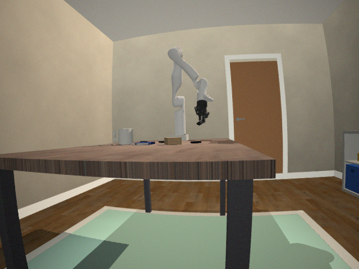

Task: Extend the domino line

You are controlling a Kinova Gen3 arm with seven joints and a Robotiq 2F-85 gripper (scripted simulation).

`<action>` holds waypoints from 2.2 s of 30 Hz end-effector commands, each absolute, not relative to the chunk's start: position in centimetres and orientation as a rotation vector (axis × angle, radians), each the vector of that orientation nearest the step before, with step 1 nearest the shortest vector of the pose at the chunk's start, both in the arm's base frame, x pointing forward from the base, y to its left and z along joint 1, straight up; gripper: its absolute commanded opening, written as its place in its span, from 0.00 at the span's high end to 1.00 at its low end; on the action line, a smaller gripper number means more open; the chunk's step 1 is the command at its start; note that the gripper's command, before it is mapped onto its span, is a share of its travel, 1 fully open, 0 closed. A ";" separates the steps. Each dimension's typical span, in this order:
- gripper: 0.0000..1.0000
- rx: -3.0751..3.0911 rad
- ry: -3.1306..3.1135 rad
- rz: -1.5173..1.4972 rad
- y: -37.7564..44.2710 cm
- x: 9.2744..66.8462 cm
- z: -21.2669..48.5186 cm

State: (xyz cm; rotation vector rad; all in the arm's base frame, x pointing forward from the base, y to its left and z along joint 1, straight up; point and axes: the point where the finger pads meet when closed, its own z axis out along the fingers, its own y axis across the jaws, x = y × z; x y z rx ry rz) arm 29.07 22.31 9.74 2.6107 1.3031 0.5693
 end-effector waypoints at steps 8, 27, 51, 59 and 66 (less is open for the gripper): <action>0.69 2.623 1.114 0.757 22.2 28.9 9.7; 0.69 2.614 0.750 1.071 22.1 28.8 9.9; 0.69 2.506 0.249 1.424 21.9 28.3 9.8; 0.69 2.425 0.032 1.561 21.8 28.2 9.8; 0.69 2.343 -0.143 1.671 21.8 28.1 10.0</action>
